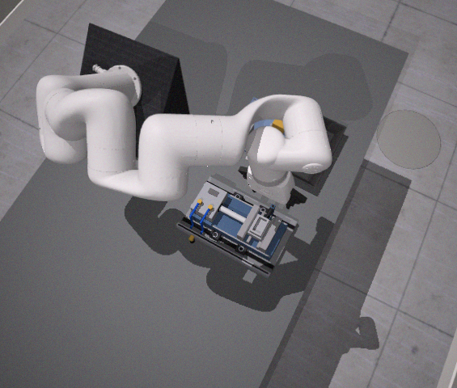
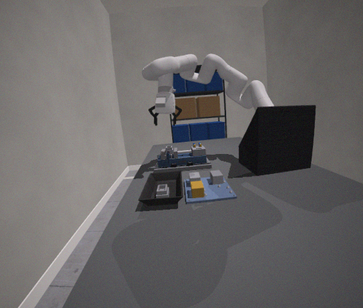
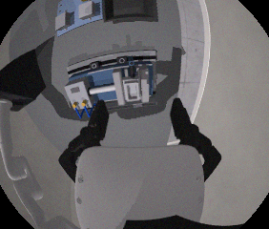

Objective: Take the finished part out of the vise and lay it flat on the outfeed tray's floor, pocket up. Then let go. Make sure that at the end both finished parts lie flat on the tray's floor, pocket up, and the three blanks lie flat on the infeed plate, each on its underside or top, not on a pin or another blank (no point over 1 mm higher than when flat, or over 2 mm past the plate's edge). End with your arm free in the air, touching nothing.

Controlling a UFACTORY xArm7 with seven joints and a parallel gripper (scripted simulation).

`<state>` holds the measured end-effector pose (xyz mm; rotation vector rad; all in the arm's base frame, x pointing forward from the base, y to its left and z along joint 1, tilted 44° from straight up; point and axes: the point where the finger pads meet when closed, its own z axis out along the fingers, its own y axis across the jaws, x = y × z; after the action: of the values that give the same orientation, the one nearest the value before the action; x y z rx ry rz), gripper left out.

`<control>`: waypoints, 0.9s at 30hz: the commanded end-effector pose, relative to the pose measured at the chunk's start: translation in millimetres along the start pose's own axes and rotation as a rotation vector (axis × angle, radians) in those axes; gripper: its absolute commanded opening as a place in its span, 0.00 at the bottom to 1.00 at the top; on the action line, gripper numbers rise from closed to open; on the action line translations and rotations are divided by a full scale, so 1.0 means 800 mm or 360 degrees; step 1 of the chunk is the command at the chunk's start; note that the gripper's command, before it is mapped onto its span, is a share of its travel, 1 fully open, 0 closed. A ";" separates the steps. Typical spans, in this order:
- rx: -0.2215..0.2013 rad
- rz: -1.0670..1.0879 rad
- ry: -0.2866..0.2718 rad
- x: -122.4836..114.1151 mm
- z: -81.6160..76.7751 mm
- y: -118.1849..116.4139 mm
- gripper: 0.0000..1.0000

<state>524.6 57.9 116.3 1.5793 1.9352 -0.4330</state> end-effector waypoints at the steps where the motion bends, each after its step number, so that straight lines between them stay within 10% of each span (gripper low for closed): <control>1: 0.0039 -0.0005 -0.0045 -0.018 0.012 -0.001 1.00; 27: 0.0111 -0.0019 -0.0117 -0.046 0.034 -0.006 1.00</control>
<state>529.4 12.3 117.2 1.5762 1.8932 -0.5597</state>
